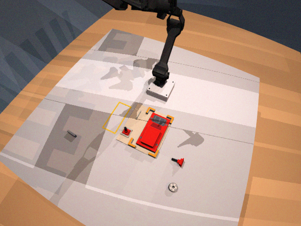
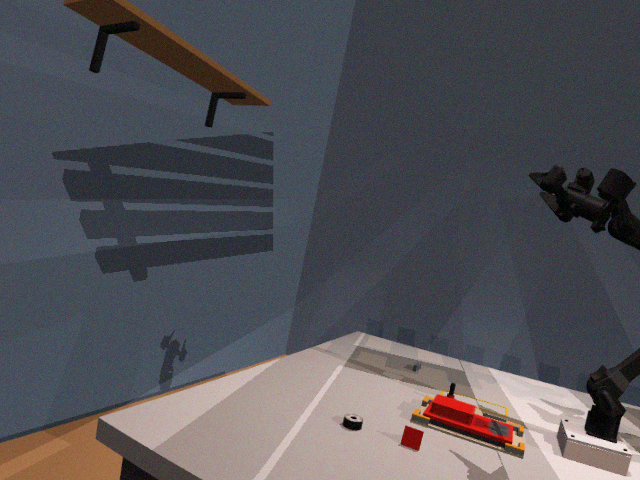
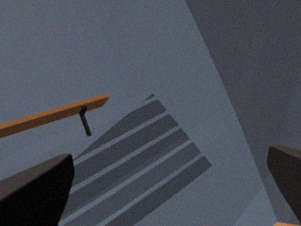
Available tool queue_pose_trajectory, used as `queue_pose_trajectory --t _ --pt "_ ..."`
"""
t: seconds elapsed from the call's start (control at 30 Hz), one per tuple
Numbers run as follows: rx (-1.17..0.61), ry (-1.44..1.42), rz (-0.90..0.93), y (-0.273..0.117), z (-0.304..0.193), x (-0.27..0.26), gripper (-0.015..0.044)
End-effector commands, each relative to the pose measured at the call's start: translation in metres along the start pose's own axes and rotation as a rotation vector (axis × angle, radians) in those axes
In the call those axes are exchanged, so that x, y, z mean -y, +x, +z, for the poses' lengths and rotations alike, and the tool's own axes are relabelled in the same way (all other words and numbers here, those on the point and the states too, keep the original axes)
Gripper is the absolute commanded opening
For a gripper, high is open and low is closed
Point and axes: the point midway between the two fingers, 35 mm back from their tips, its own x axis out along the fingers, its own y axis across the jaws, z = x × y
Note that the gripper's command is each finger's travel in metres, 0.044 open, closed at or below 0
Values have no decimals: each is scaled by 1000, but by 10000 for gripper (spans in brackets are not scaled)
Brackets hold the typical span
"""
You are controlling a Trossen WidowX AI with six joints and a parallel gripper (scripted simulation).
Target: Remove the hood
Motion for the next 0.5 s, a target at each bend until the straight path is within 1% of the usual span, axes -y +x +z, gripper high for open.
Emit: queue_pose_trajectory --t 0.0,0.2,0.47 --pt "-114 -36 33 15 -39 -13 440" --pt "-282 -101 77 28 -96 -29 440" --pt "-504 -148 121 30 -170 -46 440"
